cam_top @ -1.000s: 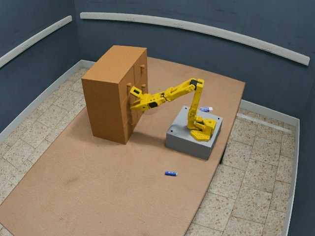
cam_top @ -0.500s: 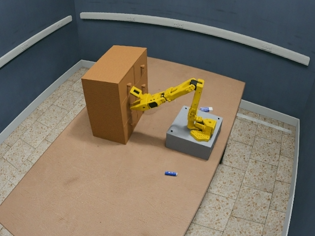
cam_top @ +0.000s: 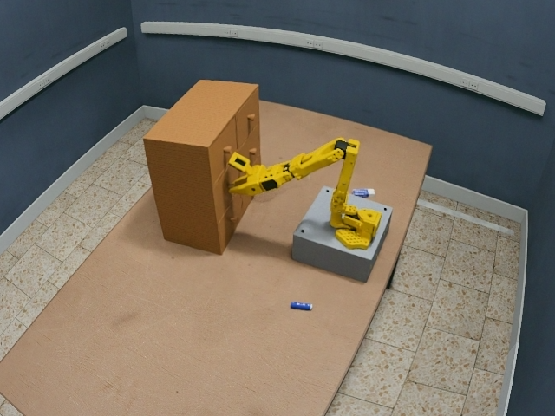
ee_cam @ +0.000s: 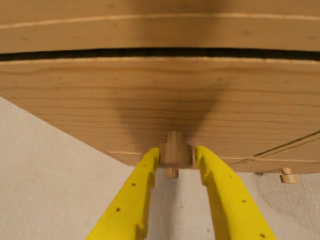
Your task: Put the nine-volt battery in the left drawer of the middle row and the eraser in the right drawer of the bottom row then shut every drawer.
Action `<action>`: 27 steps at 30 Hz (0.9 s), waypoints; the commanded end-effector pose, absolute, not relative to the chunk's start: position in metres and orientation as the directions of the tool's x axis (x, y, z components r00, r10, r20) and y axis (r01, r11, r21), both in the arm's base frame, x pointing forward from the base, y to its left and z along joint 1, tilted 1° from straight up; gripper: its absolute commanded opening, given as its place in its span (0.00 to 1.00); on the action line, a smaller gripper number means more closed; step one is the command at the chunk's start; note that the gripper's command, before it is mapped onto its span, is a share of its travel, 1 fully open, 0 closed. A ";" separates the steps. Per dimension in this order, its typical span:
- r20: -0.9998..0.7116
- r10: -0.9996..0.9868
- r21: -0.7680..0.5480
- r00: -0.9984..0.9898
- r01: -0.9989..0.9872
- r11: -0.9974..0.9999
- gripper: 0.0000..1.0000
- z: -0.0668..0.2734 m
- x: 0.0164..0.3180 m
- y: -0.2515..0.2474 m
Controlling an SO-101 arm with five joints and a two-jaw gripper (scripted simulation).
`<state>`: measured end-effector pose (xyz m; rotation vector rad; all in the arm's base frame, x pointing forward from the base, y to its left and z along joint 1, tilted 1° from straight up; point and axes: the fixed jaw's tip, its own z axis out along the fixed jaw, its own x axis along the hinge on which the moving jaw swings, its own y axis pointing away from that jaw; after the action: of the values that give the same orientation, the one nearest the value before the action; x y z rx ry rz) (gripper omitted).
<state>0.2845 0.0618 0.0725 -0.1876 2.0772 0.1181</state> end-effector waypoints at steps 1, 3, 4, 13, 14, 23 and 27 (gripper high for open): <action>-0.873 -0.083 0.007 -0.480 -0.182 0.983 0.15 0.074 0.285 0.062; -0.873 -0.083 0.007 -0.480 -0.182 0.983 0.16 0.074 0.285 0.062; -0.873 -0.083 0.007 -0.480 -0.182 0.983 0.17 0.074 0.285 0.062; -0.873 -0.083 0.007 -0.480 -0.182 0.983 0.21 0.074 0.285 0.062; -0.874 -0.084 0.006 -0.479 -0.183 0.983 0.21 0.074 0.282 0.061; -0.874 -0.097 -0.004 -0.475 -0.193 0.981 0.21 0.077 0.261 0.059; -0.875 -0.103 -0.008 -0.473 -0.198 0.980 0.21 0.077 0.252 0.058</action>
<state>0.2613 0.0574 0.0752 -0.1955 2.0702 0.1137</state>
